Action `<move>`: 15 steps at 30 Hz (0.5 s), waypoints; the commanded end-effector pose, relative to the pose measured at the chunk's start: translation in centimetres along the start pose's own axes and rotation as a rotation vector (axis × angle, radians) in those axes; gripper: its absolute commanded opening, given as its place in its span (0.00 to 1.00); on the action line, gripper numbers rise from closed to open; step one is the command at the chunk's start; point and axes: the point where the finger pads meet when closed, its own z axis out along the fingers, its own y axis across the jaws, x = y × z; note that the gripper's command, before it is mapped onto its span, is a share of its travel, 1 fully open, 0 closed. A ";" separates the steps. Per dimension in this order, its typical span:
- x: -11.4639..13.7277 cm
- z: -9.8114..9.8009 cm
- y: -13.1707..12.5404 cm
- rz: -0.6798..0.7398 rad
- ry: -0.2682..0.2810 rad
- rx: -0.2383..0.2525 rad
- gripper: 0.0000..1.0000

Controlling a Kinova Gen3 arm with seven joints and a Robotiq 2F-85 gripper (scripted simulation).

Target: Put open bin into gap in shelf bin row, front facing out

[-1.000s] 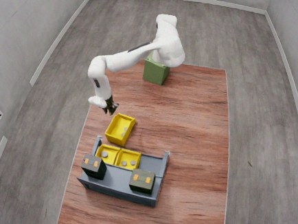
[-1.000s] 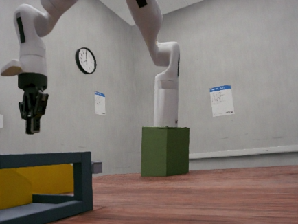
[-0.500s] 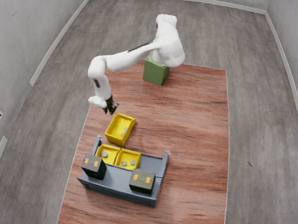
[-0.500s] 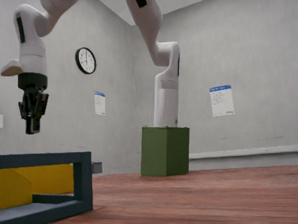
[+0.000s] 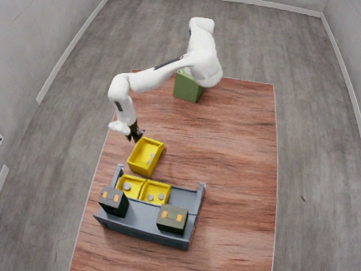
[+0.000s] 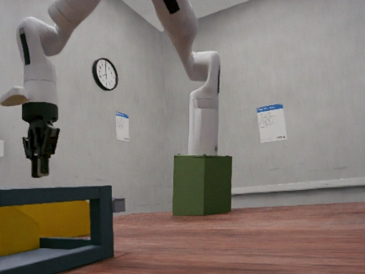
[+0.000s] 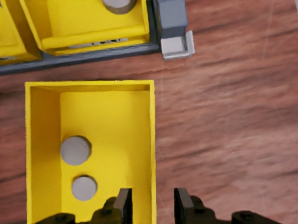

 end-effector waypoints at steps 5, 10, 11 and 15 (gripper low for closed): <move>0.0 1.7 0.0 0.000 0.001 0.000 0.35; 0.0 4.4 0.0 0.000 0.001 -0.001 0.35; 0.0 4.4 0.0 0.000 0.001 -0.001 0.35; 0.0 4.4 0.0 0.000 0.001 -0.001 0.35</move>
